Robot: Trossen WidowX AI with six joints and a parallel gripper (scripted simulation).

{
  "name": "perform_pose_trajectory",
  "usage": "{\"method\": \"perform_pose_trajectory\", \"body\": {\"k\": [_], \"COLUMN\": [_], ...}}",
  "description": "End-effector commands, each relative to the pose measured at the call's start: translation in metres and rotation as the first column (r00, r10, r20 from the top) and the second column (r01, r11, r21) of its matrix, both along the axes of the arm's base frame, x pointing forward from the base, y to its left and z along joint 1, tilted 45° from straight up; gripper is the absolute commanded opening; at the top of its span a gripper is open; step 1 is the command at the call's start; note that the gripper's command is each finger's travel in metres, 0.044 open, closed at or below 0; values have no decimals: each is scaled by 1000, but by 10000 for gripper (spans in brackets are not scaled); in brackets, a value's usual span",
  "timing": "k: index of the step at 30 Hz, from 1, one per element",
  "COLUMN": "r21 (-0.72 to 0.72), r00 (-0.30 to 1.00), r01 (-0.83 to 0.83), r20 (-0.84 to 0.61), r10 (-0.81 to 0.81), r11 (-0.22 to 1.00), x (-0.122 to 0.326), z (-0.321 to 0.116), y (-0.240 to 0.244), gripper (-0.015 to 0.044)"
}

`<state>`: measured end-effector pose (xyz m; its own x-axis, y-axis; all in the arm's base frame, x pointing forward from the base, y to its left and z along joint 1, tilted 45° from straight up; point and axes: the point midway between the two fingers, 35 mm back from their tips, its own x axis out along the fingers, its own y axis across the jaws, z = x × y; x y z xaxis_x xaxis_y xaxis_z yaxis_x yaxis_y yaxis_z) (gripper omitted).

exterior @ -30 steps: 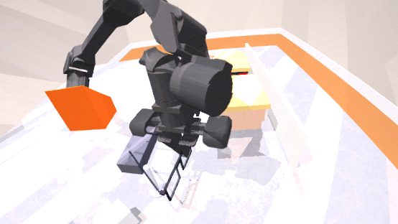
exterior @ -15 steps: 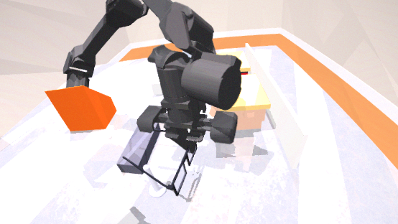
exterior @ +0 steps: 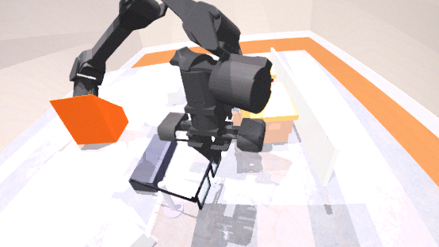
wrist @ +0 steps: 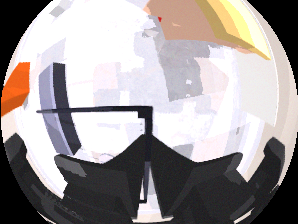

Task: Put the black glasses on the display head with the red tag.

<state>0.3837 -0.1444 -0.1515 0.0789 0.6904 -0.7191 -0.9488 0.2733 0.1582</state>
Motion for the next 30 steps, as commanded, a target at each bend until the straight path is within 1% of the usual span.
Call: {"method": "perform_pose_trajectory", "body": {"k": [1, 30], "r21": [3, 2], "r00": [1000, 1000], "r01": [1, 1], "r20": [5, 5], "r10": [-1, -1], "r11": [1000, 1000], "x": [3, 2], "z": [4, 2], "y": [3, 0], "gripper": [0, 0]}}
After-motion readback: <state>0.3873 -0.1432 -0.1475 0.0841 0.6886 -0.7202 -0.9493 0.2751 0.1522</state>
